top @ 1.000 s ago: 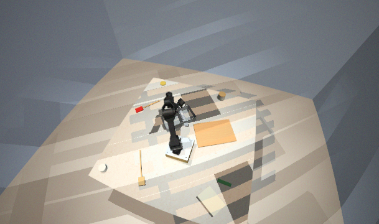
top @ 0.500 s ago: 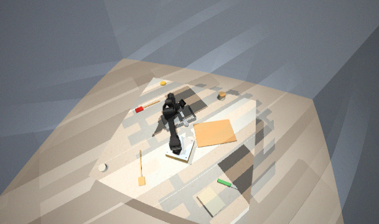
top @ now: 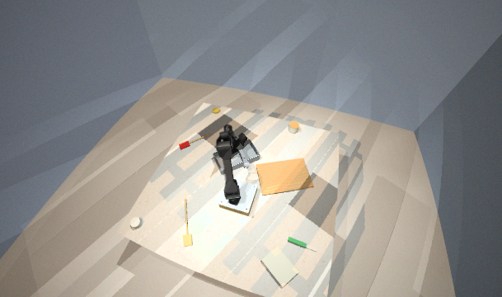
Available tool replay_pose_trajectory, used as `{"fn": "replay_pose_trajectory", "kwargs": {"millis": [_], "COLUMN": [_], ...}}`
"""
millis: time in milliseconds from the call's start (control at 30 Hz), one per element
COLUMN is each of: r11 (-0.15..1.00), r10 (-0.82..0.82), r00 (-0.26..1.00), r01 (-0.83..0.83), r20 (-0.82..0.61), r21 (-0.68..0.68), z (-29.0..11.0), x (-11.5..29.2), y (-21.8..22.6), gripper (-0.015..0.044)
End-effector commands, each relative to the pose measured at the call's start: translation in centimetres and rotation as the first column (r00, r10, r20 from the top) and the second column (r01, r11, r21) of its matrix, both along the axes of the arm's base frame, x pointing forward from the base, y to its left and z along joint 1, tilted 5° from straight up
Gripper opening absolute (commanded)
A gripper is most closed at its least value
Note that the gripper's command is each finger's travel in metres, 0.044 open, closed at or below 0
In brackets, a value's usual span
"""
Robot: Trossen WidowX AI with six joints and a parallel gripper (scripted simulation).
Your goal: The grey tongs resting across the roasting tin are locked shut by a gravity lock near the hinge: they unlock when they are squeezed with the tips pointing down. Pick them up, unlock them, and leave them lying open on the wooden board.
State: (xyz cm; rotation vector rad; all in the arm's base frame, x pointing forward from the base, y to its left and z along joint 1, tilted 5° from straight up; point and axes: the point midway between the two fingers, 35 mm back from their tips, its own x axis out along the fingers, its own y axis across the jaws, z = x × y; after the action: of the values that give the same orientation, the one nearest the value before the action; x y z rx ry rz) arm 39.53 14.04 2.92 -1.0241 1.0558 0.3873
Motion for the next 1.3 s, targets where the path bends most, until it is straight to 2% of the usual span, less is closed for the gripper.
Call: {"fn": "replay_pose_trajectory", "kwargs": {"millis": [0,767,933,1000,1033,1200,1267], "r11": [1.0,1.0,1.0,1.0,1.0,1.0,1.0], "r10": [0.0,0.0,0.0,0.0,0.001,0.005,0.005], "r00": [1.0,1.0,1.0,1.0,1.0,1.0,1.0], "r01": [0.0,0.0,0.0,0.0,-0.001,-0.005,-0.005], "r20": [0.001,0.001,0.001,0.001,0.0,-0.003,-0.003], "r21": [0.001,0.001,0.001,0.001,0.001,0.002,0.002], "z": [0.1,0.1,0.1,0.9,1.7,7.4,7.7], "x": [0.0,0.0,0.0,0.0,0.1,-0.4,-0.4], "y": [0.0,0.0,0.0,0.0,-0.1,-0.7,-0.8], "gripper": [0.0194,0.0041,-0.009,-0.0143,-0.015,-0.015,-0.015]}}
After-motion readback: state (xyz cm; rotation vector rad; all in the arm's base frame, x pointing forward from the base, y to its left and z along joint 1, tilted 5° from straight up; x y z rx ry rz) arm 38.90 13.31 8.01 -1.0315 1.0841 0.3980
